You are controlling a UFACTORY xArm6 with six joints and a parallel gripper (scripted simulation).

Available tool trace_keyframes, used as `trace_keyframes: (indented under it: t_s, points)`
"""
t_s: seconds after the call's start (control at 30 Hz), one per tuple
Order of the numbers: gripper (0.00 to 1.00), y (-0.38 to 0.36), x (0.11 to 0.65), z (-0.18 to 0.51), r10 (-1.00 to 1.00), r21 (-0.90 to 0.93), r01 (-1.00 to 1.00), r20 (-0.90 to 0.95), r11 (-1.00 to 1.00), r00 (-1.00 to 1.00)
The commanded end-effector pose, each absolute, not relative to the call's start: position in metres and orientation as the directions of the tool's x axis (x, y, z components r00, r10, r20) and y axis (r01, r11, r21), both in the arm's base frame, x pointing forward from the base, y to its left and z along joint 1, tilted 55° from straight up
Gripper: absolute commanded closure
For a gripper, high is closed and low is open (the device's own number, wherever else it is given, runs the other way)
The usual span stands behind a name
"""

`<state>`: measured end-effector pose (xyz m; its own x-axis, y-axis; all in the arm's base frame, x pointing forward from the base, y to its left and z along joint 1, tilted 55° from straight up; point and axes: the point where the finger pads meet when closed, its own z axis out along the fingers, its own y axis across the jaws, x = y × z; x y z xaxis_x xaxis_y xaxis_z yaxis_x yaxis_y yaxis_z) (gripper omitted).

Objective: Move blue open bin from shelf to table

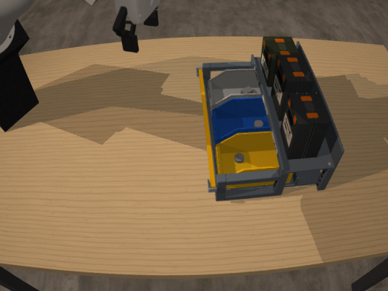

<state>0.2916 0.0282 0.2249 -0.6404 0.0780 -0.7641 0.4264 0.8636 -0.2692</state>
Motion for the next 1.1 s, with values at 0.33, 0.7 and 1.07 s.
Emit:
trace_keyframes:
  t_s: [0.33, 0.7, 1.07]
  points:
    - [0.00, 0.0287, 0.2919, 0.2256, 0.184, -0.172, 0.507, -0.796, 0.845, -0.577]
    - [0.00, 0.0287, 0.2919, 0.2256, 0.395, 0.038, 0.638, -0.813, 0.769, -0.428]
    - [0.00, 0.0287, 0.2919, 0.2256, 0.579, 0.245, 0.726, -0.776, 0.642, -0.250]
